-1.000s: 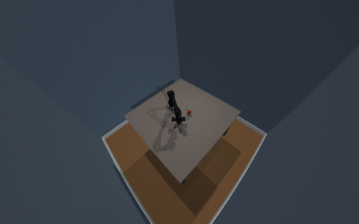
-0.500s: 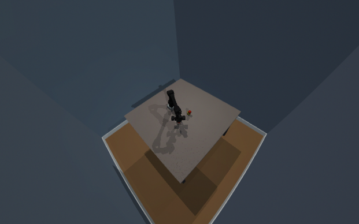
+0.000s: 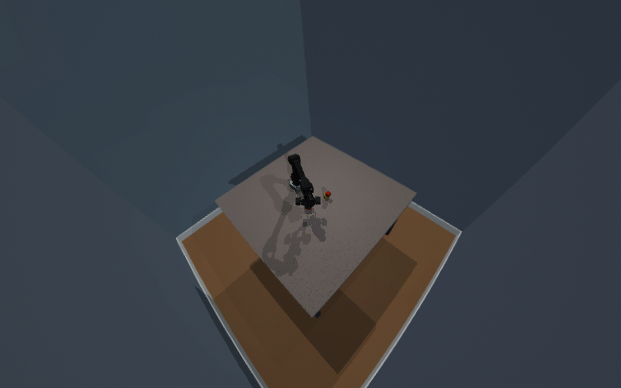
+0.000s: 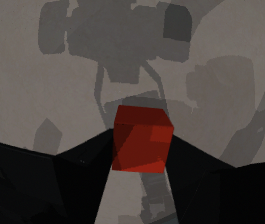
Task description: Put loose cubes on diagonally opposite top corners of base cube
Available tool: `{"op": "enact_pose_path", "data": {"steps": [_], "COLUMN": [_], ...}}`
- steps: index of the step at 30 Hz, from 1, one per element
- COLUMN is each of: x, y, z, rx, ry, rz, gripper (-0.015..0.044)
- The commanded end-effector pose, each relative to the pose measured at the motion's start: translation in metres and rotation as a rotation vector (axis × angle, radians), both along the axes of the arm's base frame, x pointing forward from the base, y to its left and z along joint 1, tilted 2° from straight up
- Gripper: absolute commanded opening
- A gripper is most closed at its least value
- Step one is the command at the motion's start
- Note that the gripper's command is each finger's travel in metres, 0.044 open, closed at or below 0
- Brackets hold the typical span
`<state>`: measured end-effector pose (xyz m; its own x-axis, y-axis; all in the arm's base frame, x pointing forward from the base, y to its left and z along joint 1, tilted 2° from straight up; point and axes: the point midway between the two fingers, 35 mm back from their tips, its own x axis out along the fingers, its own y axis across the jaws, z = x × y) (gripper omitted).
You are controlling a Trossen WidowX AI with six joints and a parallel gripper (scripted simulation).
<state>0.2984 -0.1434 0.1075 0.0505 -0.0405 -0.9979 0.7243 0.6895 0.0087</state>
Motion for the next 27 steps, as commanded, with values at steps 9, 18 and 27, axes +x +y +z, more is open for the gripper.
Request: {"op": "enact_pose_path", "data": {"steps": [9,18,27], "x": [-0.005,0.0,0.004], "y": [0.003,0.027,0.056], "z": [0.035,0.033,0.032], "rx": [-0.001,-0.001,-0.003], "ry": [-0.005,-0.002,0.001], "rz": [-0.003,0.074,0.168], "gripper": [0.0105,0.0105,0.0105]}}
